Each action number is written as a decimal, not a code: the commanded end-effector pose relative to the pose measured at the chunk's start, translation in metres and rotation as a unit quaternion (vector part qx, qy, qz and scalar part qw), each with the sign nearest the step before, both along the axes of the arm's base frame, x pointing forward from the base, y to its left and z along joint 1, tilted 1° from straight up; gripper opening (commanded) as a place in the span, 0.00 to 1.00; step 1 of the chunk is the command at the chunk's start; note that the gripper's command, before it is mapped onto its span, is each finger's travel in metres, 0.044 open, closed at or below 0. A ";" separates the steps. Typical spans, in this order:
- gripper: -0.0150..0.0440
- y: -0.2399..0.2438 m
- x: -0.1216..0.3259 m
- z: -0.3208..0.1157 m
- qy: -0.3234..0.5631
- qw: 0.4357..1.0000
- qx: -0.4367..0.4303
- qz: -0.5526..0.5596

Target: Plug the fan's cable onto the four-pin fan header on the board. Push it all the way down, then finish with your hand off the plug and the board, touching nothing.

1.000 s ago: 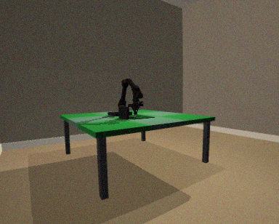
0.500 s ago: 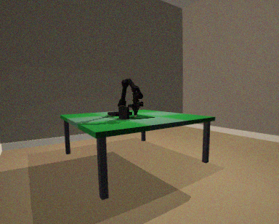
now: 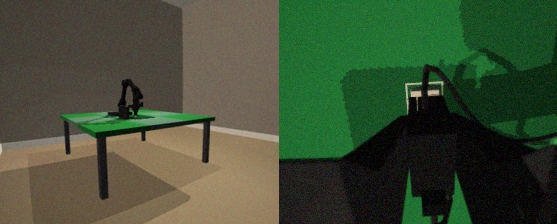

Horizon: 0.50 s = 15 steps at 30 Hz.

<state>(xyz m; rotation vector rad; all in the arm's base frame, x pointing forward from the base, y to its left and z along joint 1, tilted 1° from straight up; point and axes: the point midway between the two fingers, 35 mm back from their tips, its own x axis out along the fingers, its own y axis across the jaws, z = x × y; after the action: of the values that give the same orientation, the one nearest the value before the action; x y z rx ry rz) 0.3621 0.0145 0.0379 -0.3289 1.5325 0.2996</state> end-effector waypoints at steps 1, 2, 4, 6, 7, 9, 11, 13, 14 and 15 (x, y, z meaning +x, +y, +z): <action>0.25 0.000 0.000 -0.003 0.000 1.000 0.000 -0.001; 0.25 0.000 0.000 -0.004 0.000 1.000 0.000 -0.001; 0.25 0.000 0.000 -0.005 0.000 1.000 0.000 -0.001; 0.25 0.000 0.000 -0.007 0.000 1.000 0.000 -0.001; 0.25 0.000 0.000 -0.007 0.000 1.000 0.000 -0.001; 0.25 0.000 0.000 -0.009 0.000 1.000 0.000 -0.001; 0.25 0.000 0.000 -0.010 0.000 1.000 0.000 -0.001; 0.25 0.000 0.000 -0.011 0.000 1.000 0.000 -0.001; 0.25 0.000 0.000 -0.012 0.000 1.000 0.000 -0.001; 0.25 0.000 0.000 -0.012 0.000 1.000 0.000 -0.001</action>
<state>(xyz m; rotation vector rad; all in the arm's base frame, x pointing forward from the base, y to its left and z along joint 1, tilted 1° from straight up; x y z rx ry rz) 0.3620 0.0142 0.0296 -0.3292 1.5325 0.2984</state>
